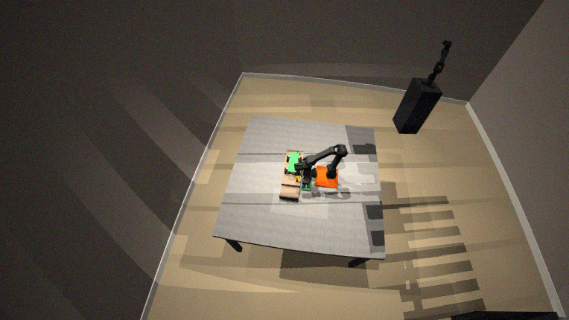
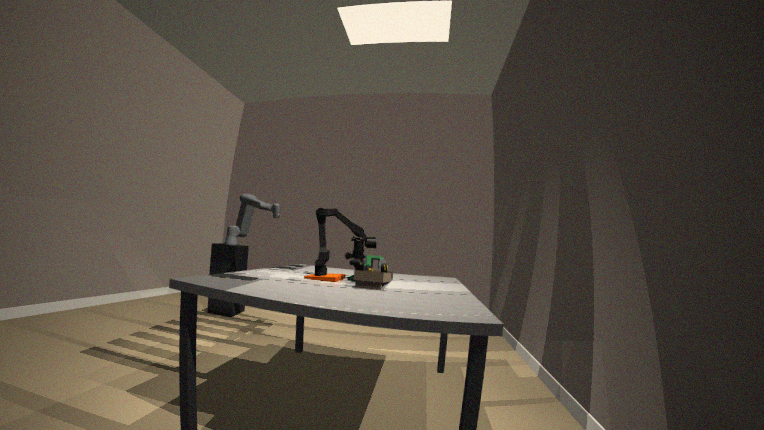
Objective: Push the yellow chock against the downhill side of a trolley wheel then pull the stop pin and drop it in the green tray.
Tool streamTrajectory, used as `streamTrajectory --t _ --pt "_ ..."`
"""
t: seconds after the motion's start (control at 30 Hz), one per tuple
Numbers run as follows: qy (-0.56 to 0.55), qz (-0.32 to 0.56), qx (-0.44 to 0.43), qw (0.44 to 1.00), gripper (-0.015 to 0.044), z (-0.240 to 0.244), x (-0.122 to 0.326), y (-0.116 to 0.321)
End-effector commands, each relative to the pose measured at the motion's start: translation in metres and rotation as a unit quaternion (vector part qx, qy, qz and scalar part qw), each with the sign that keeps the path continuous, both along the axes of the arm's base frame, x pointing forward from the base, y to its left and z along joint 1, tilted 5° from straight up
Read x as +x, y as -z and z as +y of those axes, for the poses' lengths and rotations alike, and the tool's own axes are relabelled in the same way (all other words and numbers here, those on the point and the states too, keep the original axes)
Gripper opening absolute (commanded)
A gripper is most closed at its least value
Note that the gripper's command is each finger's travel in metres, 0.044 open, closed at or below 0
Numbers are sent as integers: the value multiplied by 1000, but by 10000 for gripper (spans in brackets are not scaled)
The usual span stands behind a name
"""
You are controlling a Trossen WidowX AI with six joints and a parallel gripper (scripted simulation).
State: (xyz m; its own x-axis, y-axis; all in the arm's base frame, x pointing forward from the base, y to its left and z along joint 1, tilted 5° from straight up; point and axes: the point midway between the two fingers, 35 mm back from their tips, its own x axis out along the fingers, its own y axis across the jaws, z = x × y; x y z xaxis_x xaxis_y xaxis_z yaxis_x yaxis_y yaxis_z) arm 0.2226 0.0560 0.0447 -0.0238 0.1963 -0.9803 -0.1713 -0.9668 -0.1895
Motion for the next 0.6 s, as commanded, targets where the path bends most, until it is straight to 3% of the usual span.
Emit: streamTrajectory --t 0.0,0.27,0.47,0.57 --pt "-3 4 2 1000 190 0 -3 3" --pt "-3 4 2 1000 190 -2 -3 4" --pt "0 0 0 1000 340 -1 0 2" --pt "0 0 0 1000 340 -1 0 2"
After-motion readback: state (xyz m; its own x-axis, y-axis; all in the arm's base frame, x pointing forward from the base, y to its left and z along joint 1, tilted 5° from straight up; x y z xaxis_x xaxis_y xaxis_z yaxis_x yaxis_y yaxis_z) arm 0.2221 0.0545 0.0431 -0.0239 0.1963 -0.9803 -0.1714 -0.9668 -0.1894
